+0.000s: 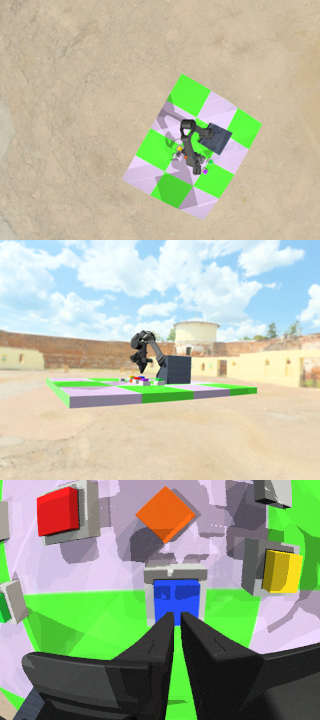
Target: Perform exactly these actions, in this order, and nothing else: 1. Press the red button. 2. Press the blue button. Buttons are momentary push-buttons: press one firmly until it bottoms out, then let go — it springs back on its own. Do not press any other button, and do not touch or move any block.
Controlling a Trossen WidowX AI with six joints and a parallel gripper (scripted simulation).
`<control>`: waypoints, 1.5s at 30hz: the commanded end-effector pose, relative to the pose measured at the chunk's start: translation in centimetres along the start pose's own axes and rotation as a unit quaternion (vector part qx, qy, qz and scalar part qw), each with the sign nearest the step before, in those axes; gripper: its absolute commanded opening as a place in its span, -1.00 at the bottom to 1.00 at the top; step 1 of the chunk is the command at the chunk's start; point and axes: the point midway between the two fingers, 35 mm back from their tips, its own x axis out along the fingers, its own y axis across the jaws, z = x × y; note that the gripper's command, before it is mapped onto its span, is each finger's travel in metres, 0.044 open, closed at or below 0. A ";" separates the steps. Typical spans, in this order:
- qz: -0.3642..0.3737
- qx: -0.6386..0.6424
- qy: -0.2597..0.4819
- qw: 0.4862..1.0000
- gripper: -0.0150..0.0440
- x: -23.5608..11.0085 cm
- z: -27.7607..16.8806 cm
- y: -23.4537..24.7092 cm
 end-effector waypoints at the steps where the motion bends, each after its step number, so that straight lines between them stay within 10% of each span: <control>1: -0.003 -0.003 0.001 1.000 -0.42 0.8 -0.1 -0.1; 45: -0.002 -0.003 0.000 1.000 -0.25 -0.9 0.4 0.5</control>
